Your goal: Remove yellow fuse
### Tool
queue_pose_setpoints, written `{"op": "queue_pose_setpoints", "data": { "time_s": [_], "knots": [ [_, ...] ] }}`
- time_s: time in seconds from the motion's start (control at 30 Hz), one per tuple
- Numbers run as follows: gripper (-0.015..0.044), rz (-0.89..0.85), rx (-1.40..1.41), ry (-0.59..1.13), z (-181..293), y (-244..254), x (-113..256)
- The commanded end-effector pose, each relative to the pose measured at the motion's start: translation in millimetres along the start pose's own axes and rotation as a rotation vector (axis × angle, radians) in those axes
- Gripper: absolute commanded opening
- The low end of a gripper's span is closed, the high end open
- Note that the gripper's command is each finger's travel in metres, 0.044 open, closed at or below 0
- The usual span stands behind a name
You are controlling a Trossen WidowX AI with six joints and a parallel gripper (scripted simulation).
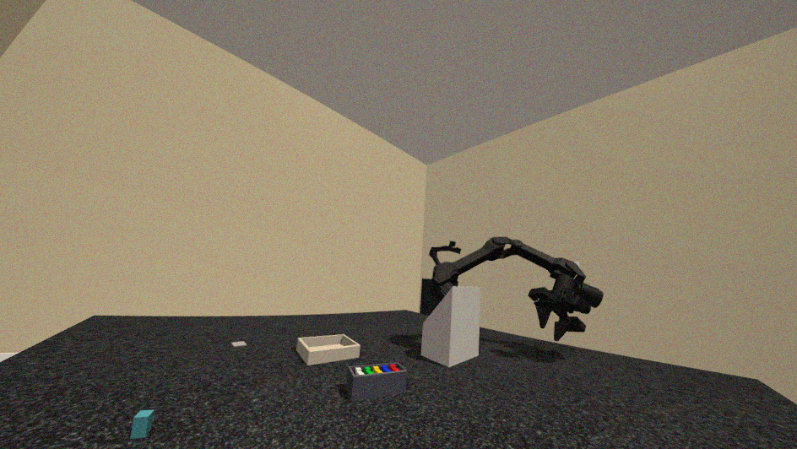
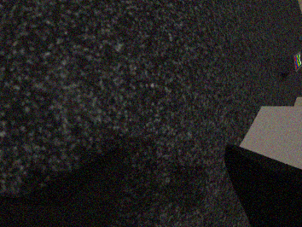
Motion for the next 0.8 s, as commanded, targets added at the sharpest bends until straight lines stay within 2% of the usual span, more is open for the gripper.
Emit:
{"op": "queue_pose_setpoints", "data": {
  "time_s": [0.0, 0.1, 0.3, 0.57, 0.77],
  "knots": [
    [0.0276, 0.000, 0.000, 0.000, -0.3, -1.3, 1.8],
    [0.0276, 0.000, -0.001, -0.001, -2.4, -11.0, 14.3],
    [0.0276, 0.000, -0.001, -0.001, -2.4, -11.0, 14.3],
    [0.0066, -0.132, 0.055, 0.058, -40.5, -51.5, 24.8],
    [0.0062, -0.285, 0.148, 0.024, -96.7, -124.3, 28.4]
  ]
}}
Point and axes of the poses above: the point midway between the two fingers, 35 mm back from their tips, its own x axis back along the fingers, its own y axis across the jaws, z = x × y, the point moved 6 cm from there along x, back along the fingers, and after that the axes turned 6 degrees about x, right-handed, at the moved point
